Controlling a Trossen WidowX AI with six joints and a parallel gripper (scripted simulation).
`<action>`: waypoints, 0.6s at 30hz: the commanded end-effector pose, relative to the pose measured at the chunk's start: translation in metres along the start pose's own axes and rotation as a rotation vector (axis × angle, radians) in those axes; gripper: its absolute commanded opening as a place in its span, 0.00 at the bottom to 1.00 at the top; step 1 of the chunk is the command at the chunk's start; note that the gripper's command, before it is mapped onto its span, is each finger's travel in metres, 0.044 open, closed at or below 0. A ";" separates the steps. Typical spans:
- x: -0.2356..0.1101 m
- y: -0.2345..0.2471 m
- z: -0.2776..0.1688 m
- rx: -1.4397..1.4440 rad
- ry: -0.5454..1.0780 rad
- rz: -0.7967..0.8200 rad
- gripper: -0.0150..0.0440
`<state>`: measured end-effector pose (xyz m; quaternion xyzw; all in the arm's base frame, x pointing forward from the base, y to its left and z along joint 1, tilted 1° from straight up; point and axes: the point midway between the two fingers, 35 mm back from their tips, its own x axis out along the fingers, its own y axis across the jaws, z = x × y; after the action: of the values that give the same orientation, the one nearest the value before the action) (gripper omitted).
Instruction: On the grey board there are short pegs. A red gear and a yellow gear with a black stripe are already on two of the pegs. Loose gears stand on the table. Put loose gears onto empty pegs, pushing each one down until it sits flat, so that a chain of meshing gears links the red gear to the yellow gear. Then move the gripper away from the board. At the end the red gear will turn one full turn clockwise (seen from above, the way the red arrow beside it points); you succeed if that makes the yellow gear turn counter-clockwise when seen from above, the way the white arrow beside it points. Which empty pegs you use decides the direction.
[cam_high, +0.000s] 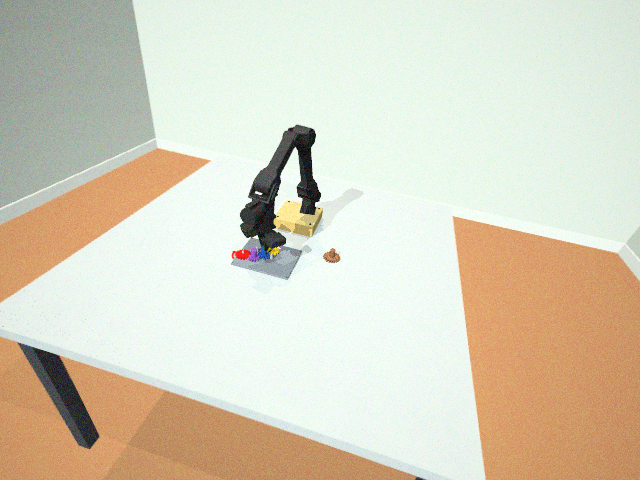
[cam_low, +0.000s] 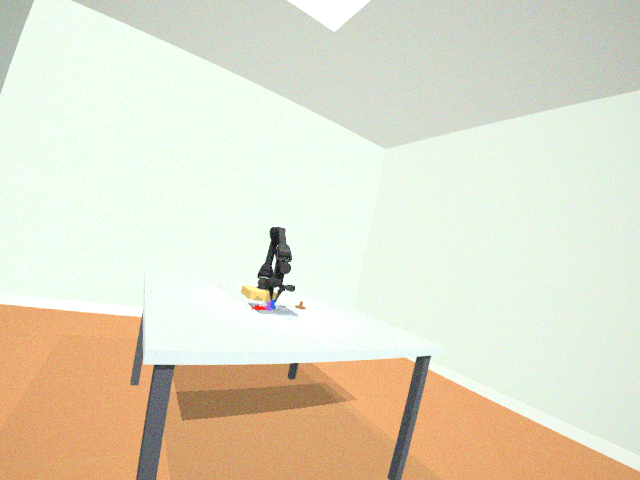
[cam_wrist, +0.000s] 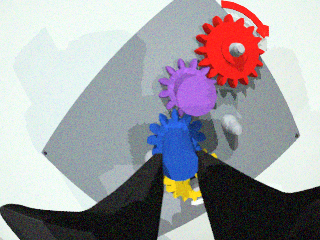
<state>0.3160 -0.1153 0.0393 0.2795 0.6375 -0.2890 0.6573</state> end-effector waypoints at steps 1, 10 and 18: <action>0.001 0.000 0.000 0.003 0.002 0.000 0.25; 0.003 0.001 -0.001 0.202 0.002 -0.001 0.25; 0.004 0.000 -0.001 0.421 0.002 -0.001 0.25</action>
<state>0.3162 -0.1147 0.0370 0.3879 0.5783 -0.3940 0.5999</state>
